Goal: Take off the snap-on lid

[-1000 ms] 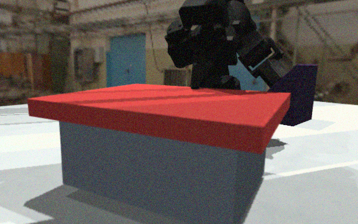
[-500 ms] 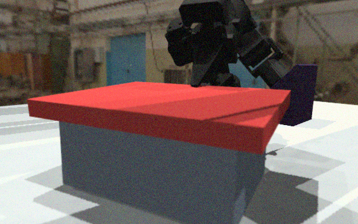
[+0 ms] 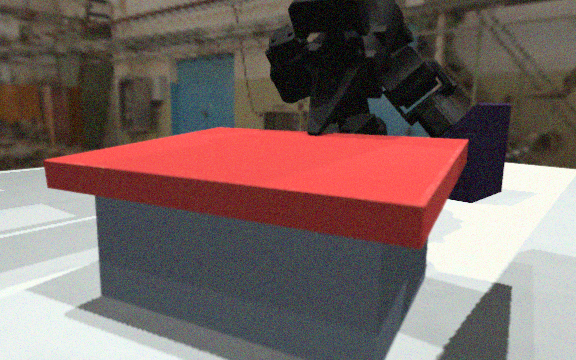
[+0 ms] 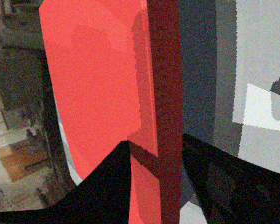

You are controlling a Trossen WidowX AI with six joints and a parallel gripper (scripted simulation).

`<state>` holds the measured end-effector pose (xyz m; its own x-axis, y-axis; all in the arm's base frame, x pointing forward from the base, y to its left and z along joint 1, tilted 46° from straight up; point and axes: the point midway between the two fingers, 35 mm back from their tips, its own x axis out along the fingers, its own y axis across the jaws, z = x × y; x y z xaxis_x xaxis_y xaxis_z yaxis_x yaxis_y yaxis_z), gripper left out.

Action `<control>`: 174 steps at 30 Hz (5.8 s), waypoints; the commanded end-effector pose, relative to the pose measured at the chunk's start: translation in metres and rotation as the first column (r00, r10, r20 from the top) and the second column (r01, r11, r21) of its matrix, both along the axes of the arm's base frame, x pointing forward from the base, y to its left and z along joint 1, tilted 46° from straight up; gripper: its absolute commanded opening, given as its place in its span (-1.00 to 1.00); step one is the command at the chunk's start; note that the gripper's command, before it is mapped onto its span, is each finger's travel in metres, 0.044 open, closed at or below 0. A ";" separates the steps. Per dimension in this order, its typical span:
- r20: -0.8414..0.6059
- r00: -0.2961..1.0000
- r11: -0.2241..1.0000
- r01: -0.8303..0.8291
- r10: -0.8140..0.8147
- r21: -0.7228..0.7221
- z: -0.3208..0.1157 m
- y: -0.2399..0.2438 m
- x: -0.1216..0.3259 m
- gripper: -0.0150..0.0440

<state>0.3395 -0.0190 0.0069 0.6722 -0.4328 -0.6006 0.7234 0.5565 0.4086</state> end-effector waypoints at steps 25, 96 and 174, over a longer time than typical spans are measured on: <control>0.004 1.000 1.000 -0.004 0.004 0.001 0.003 0.003 0.002 -0.49; 0.004 1.000 1.000 -0.004 0.004 0.001 0.002 0.004 0.007 -0.49; 0.003 1.000 1.000 -0.011 0.011 0.010 0.063 0.070 0.044 -0.49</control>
<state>0.3812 0.0461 0.0637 0.6734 -0.4216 -0.6072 0.7191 0.5641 0.4059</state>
